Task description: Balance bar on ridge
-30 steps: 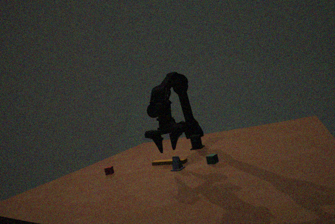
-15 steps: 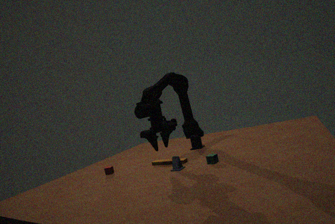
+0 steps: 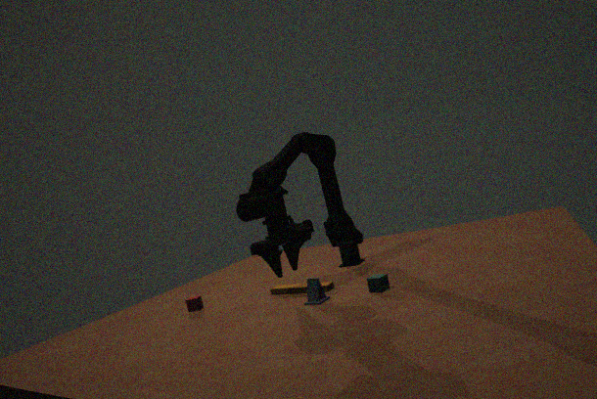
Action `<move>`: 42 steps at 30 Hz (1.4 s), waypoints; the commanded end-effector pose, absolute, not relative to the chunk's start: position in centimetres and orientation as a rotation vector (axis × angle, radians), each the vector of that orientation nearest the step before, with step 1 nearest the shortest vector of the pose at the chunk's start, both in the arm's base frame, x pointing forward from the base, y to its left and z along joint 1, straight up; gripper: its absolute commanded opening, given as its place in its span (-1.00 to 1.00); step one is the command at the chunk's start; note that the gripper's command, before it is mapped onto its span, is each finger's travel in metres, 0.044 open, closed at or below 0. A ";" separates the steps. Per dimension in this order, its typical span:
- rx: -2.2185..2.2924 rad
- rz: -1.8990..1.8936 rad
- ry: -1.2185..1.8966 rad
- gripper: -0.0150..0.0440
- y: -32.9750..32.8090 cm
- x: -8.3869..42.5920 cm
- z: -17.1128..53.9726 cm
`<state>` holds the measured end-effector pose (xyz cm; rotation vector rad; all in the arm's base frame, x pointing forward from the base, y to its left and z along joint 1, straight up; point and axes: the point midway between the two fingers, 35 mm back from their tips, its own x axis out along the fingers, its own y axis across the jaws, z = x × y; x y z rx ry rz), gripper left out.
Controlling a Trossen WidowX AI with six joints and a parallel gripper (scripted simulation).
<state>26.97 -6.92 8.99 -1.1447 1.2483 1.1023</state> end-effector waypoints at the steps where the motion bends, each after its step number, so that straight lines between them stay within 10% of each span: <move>1: -1.143 1.113 1.245 0.58 -6.8 26.8 7.3; 32: -1.143 1.113 1.246 0.58 -6.8 26.9 4.6; 42: -1.140 1.109 1.253 -0.05 -6.9 26.8 4.6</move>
